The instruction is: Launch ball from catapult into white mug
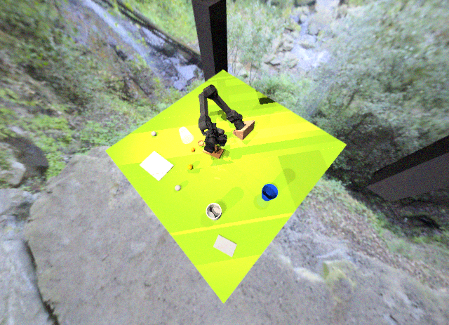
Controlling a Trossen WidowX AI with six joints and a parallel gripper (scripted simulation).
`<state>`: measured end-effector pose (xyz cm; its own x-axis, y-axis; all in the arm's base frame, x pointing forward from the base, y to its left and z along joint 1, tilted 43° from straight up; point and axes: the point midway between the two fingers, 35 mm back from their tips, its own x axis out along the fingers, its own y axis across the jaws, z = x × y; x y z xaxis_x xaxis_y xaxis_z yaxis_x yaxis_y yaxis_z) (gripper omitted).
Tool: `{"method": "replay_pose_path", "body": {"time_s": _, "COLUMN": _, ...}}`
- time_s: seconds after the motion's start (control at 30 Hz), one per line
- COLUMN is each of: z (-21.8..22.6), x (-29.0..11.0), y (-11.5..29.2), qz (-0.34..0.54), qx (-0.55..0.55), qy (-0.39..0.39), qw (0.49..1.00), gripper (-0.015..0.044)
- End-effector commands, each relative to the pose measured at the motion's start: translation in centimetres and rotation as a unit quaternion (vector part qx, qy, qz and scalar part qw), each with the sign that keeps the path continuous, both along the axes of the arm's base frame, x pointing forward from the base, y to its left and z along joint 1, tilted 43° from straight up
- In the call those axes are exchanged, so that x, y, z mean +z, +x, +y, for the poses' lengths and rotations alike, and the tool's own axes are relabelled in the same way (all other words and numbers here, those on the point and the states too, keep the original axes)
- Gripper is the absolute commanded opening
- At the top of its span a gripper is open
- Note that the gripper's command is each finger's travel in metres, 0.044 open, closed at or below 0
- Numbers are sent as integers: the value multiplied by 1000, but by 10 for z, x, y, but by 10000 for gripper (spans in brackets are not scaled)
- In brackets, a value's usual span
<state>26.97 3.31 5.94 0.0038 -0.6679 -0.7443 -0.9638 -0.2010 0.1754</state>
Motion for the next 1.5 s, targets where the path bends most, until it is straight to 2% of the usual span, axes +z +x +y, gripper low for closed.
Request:
{"method": "replay_pose_path", "body": {"time_s": 0.0, "z": -8, "x": -8, "y": 0, "qz": 0, "qx": 2, "qy": -2, "qw": 1000, "gripper": 440}}
{"method": "replay_pose_path", "body": {"time_s": 1.27, "z": -44, "x": -46, "y": -1, "qz": 0, "qx": 2, "qy": -4, "qw": 1000, "gripper": 440}}
{"method": "replay_pose_path", "body": {"time_s": 1.47, "z": -41, "x": -44, "y": 0, "qz": -2, "qx": 2, "qy": -1, "qw": 1000, "gripper": 282}}
